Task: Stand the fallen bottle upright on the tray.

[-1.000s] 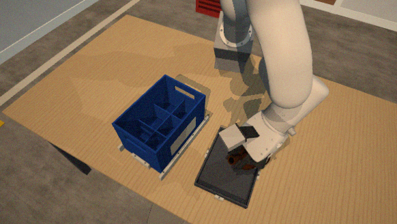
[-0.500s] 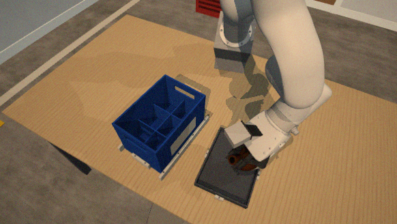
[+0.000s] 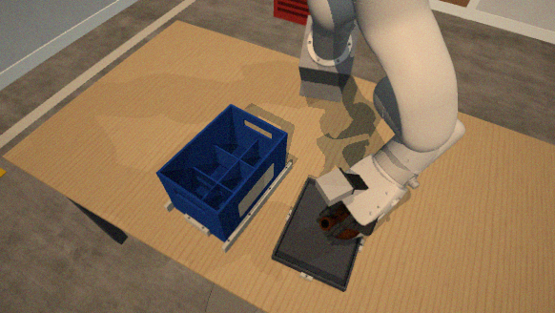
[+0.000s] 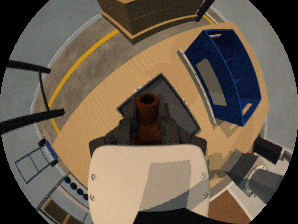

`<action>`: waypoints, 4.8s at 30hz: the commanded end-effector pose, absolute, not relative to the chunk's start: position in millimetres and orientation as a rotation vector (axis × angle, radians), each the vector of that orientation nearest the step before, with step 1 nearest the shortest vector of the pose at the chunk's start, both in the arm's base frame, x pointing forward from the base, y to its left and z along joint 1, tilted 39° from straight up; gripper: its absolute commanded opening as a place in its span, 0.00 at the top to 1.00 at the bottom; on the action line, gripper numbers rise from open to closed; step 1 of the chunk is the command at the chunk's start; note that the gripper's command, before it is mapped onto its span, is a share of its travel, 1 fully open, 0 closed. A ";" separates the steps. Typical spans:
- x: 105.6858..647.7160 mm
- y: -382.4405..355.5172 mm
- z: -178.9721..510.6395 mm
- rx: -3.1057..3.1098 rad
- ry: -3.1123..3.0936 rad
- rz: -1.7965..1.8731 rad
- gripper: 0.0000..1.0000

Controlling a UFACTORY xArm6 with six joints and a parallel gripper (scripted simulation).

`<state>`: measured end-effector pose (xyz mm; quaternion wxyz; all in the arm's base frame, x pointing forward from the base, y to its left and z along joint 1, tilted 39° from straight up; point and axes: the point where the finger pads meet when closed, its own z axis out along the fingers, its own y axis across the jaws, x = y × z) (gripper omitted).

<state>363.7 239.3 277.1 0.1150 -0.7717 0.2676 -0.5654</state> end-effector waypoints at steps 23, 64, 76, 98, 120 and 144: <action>364.0 239.4 277.2 -2.243 0.795 -1.694 1.00; 362.4 240.4 278.1 -2.134 0.822 -1.873 1.00; 362.5 240.3 278.0 -2.131 0.824 -1.879 1.00; 362.5 240.1 276.9 -2.043 0.851 -2.015 1.00; 361.1 241.1 277.7 -1.991 0.855 -2.082 1.00; 361.5 240.8 277.4 -1.970 0.862 -2.111 1.00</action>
